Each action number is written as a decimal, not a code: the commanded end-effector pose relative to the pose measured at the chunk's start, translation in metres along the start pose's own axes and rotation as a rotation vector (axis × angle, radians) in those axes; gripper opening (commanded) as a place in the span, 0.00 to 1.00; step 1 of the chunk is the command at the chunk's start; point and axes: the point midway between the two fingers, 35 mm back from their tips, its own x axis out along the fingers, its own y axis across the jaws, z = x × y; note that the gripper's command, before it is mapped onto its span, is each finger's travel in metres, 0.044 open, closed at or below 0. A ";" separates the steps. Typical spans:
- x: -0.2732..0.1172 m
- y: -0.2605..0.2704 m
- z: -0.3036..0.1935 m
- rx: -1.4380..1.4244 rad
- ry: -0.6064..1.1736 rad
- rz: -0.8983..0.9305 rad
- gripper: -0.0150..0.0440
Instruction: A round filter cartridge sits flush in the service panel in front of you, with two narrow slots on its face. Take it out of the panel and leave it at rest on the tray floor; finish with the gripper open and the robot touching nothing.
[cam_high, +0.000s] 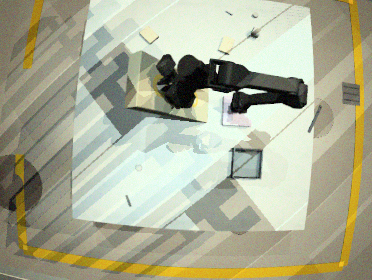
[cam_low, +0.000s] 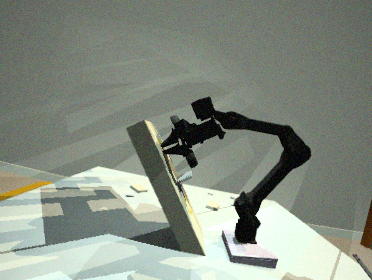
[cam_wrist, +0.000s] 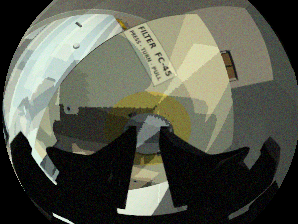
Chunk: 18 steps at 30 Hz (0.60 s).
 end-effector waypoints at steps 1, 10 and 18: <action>0.009 -0.001 0.000 0.150 0.003 0.001 0.25; 0.009 -0.001 0.000 0.463 0.003 0.001 0.25; 0.008 -0.001 0.000 0.742 0.004 0.000 0.25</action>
